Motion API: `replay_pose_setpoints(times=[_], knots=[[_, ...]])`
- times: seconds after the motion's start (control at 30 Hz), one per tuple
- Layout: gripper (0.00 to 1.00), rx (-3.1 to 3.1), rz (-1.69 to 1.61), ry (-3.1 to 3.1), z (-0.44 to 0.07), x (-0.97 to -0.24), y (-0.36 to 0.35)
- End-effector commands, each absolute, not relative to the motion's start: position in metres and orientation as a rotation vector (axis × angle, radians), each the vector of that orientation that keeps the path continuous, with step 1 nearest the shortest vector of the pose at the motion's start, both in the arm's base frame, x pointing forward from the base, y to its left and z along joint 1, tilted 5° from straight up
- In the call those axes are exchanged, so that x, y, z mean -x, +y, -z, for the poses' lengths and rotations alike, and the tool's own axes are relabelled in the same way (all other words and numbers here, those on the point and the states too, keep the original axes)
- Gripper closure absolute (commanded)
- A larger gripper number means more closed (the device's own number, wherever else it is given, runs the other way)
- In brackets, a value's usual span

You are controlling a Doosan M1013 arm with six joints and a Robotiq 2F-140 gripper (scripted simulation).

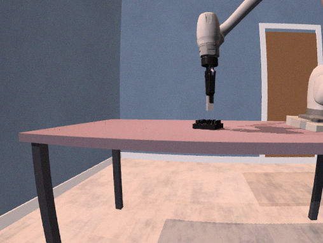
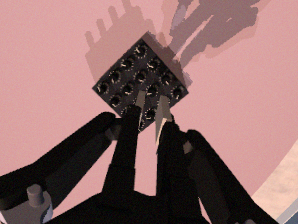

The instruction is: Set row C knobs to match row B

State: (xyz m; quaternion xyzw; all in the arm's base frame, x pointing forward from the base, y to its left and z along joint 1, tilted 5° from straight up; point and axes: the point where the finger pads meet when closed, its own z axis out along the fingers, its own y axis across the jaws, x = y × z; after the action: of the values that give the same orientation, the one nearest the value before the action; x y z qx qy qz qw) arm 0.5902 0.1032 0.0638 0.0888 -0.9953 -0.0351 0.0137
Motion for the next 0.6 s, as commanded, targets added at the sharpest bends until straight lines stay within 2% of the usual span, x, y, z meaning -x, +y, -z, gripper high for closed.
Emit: replay_pose_setpoints(times=[0.0,0.57], knots=[[0.88,-0.461,0.129,-3.082,-0.0647,-0.5902,0.1031],[0.88,-1.365,0.135,-2.83,-0.0686,-0.5903,0.1028]])
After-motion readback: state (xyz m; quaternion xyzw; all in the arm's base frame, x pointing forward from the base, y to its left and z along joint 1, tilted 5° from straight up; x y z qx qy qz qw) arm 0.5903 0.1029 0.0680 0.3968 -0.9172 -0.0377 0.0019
